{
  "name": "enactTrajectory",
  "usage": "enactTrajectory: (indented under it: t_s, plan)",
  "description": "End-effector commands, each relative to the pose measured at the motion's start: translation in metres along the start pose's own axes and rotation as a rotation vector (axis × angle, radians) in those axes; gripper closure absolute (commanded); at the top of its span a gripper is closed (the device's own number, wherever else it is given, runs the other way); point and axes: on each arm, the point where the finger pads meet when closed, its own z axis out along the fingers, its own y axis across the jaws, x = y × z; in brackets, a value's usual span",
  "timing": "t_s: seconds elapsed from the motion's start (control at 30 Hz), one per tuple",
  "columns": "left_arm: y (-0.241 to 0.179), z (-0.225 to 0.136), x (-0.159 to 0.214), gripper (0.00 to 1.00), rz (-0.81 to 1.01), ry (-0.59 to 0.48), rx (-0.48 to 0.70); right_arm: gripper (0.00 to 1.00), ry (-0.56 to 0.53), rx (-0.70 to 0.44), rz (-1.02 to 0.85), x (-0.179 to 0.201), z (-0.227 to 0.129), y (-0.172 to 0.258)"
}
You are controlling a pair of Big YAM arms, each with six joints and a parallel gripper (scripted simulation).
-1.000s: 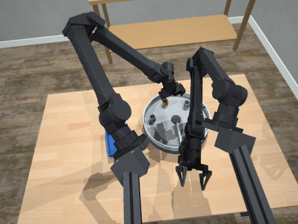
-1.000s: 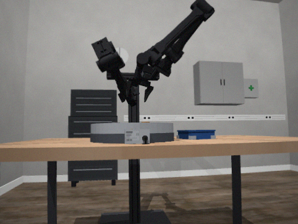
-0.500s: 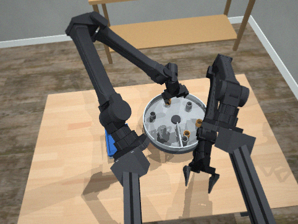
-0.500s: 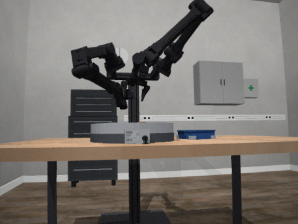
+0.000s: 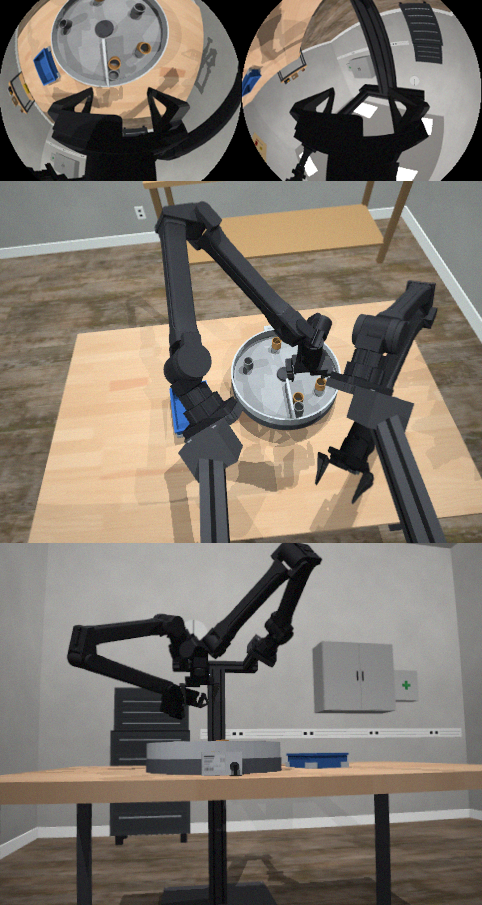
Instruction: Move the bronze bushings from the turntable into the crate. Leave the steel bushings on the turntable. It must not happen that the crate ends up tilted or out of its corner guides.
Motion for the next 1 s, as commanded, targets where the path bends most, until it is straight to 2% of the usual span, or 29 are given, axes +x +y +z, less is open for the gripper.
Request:
enactTrajectory:
  t_s: [0.0,0.17,0.23,0.3,0.6,0.97]
  plan:
    - [0.007,0.009,0.004,0.00,-0.058,0.001,-0.031,0.00,0.034,-0.071,0.130,0.014,0.000,-0.009]
    - [-0.005,-0.006,-0.008,0.00,-0.064,-0.031,0.002,0.00,0.034,-0.175,0.315,0.017,0.001,-0.021]
    - [-0.005,-0.006,-0.008,0.00,-0.064,-0.031,0.002,0.00,0.034,-0.175,0.315,0.017,0.001,-0.021]
    - [0.006,-0.001,0.000,0.00,-0.054,-0.011,-0.017,0.00,0.034,-0.219,0.392,0.019,0.002,-0.025]
    - [0.004,0.000,0.001,0.00,-0.046,-0.009,-0.018,0.00,0.032,-0.376,0.670,0.028,0.007,-0.040]
    - [0.004,0.000,0.001,0.00,-0.046,-0.009,-0.018,0.00,0.031,-0.451,0.802,0.033,0.010,-0.046]
